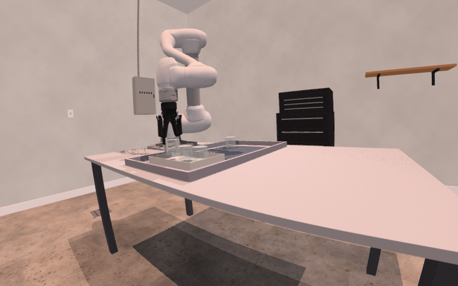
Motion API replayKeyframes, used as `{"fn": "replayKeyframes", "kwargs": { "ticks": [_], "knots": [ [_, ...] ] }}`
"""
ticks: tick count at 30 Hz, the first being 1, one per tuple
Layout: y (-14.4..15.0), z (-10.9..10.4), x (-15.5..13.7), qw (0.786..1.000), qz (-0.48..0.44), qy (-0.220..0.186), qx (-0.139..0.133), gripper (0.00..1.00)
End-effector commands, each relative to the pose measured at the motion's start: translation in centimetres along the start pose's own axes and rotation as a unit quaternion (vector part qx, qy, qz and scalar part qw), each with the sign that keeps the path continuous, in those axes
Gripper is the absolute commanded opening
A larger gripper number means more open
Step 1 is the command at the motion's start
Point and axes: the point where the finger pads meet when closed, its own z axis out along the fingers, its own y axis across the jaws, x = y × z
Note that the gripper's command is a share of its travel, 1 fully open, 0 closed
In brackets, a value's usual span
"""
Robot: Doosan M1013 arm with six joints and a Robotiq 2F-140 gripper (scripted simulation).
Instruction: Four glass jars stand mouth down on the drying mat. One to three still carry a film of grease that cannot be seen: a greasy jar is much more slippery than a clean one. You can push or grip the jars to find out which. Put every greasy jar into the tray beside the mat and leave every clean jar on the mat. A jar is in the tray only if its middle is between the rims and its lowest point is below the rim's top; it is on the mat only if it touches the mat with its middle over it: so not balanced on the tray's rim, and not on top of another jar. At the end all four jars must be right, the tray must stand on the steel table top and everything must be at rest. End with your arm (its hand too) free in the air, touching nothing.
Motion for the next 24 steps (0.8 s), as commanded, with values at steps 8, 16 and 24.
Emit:
{"fn": "replayKeyframes", "kwargs": {
  "ticks": [8,16,24],
  "knots": [
    [0.0,1.4,0.2,1.000,0.001,0.000,0.000,0.00],
    [0.0,2.5,0.2,1.000,0.001,0.000,0.000,0.00],
    [0.0,2.5,0.2,1.000,0.001,0.000,0.000,1.00]
  ]
}}
